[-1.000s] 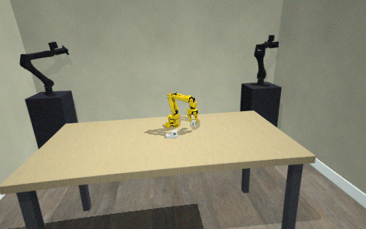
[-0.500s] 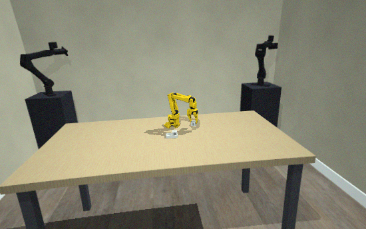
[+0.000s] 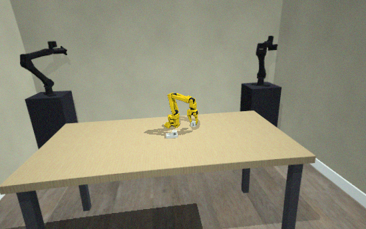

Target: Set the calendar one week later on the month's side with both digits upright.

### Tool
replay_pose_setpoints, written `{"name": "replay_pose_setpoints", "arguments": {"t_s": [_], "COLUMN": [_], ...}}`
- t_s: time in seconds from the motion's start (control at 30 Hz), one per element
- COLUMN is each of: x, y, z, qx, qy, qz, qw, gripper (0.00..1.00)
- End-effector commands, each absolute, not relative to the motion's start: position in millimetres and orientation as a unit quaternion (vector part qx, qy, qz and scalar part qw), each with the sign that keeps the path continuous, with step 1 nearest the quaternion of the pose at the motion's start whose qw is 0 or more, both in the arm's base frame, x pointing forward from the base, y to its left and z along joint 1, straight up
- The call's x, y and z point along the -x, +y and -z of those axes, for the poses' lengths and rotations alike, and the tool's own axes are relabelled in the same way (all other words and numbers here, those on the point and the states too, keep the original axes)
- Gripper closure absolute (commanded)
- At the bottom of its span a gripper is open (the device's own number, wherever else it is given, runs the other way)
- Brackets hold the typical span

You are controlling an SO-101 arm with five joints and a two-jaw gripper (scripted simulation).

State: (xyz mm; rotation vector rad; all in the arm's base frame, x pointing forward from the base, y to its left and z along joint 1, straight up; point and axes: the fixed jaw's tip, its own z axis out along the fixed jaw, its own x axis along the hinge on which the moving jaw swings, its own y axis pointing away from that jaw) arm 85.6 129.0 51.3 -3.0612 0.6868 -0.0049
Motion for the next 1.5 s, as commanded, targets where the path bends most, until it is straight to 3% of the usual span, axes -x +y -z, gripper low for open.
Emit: {"name": "replay_pose_setpoints", "arguments": {"t_s": [0.0, 1.47], "x": [-86.5, -86.8], "y": [132.9, 133.5], "z": [-54.8, -38.1], "qx": [0.977, 0.977], "qy": [0.210, 0.210], "qz": [0.008, 0.008], "qw": [0.022, 0.022], "gripper": [1.00, 1.00]}}
